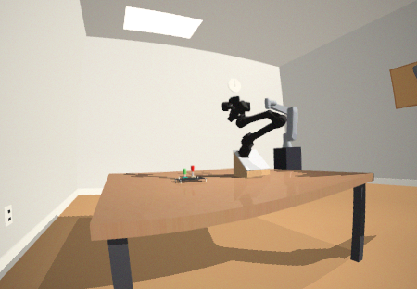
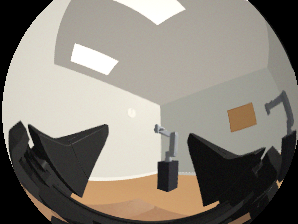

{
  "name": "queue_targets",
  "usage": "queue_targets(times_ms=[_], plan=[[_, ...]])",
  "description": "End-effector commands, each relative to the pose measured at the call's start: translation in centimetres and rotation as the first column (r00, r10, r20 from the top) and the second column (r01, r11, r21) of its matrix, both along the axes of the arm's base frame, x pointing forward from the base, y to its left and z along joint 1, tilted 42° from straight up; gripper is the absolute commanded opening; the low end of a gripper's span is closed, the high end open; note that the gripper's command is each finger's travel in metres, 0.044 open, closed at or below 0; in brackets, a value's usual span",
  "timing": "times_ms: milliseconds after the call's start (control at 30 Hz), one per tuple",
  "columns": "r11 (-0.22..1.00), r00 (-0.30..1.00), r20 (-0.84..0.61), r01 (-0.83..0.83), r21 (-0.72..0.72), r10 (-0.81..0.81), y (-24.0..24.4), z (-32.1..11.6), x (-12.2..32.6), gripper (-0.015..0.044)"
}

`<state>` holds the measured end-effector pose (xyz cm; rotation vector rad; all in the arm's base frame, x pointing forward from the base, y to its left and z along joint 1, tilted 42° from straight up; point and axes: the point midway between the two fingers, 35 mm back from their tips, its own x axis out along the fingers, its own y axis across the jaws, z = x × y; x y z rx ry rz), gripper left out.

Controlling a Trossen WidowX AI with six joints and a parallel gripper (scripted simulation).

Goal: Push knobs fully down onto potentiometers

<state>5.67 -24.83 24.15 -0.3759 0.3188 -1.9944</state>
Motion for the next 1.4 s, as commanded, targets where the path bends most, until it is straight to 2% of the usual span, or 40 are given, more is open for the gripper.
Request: queue_targets(times_ms=[0, 467, 900, 1367], plan=[[1.0, 1.0, -0.003, -0.004, 0.002, 0.004, -0.1, 0.0, 0.1, 0.0374], [0.924, 0.908, -0.203, -0.332, 0.19, 0.367, -3.2, -1.3, 10.1, 0.0006], [0.702, 0.677, -0.248, -0.555, 0.446, 0.693, -3.0, -5.3, 19.4, 0.0], [0.335, 0.367, -0.114, -0.624, 0.706, 0.923, 0.9, -11.1, 27.2, 0.0]])
